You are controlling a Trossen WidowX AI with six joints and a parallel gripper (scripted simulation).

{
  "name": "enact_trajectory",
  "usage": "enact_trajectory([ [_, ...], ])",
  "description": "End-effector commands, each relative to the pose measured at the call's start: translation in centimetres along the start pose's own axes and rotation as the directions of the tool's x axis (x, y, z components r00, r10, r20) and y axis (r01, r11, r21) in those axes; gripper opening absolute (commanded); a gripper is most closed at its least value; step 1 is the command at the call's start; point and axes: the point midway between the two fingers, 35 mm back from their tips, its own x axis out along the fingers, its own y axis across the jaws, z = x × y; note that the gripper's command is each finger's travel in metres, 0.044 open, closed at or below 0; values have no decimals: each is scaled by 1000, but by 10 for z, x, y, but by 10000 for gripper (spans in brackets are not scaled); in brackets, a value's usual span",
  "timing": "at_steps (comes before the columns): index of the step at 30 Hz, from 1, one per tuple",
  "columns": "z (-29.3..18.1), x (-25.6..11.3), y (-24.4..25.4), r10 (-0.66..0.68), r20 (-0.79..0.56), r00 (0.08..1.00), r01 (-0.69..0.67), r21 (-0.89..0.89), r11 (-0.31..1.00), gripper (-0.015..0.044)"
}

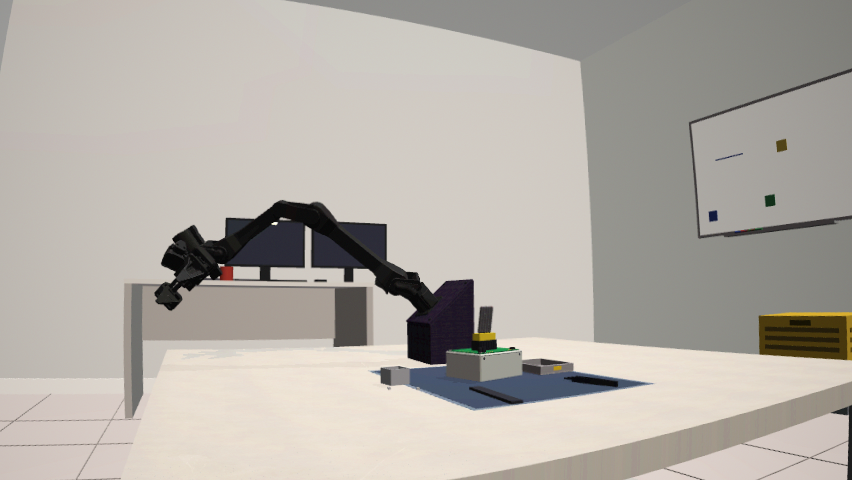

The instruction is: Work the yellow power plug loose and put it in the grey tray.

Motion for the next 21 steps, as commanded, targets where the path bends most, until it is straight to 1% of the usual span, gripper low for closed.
enact_trajectory([
  [1, 1, -1, 1, 0, 0, 1000, 0, 0, 1000, 426],
  [4, 11, -6, 9, 0, -1, 1000, 0, 0, 1000, 430],
  [9, 11, -6, 9, 0, -1, 1000, 0, 0, 1000, 430],
  [12, 9, 6, 12, 2, 1, 1000, -2, 17, 1000, 430],
  [16, 11, -5, 10, -2, -1, 1000, 2, 3, 1000, 430],
  [21, 5, 17, 14, -2, 2, 1000, 2, 35, 999, 430],
])
